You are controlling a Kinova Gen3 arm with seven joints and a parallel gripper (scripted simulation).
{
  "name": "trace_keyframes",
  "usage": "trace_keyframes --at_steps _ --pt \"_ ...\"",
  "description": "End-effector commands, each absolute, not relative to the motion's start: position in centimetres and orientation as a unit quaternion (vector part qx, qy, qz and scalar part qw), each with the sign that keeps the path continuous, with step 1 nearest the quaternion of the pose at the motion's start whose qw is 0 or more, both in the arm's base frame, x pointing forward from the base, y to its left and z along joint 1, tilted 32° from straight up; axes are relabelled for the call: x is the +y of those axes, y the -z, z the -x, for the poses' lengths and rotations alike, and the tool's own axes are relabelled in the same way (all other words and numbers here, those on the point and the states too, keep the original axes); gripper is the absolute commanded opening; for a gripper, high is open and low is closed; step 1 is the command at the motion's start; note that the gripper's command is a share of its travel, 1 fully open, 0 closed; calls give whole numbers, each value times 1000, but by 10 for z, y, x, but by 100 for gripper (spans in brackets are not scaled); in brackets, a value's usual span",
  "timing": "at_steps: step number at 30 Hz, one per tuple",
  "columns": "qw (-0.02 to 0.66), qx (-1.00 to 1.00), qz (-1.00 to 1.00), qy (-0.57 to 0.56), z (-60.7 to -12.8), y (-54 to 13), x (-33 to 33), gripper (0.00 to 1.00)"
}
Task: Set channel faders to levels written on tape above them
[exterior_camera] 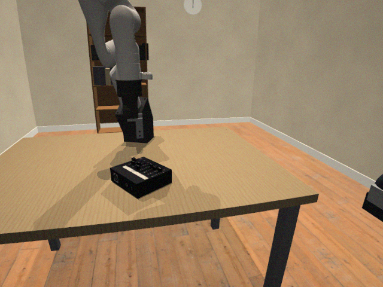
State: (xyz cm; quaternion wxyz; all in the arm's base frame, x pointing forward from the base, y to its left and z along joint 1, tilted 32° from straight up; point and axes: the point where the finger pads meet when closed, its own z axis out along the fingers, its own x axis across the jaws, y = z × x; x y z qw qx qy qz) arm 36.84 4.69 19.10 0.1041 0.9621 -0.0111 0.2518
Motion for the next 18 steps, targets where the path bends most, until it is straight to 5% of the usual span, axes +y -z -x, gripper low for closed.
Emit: trace_keyframes --at_steps 1,18 --pt "101 -19 -963 -251 -368 -190 48 100" --pt "35 -174 -958 -227 -363 -172 66 100"
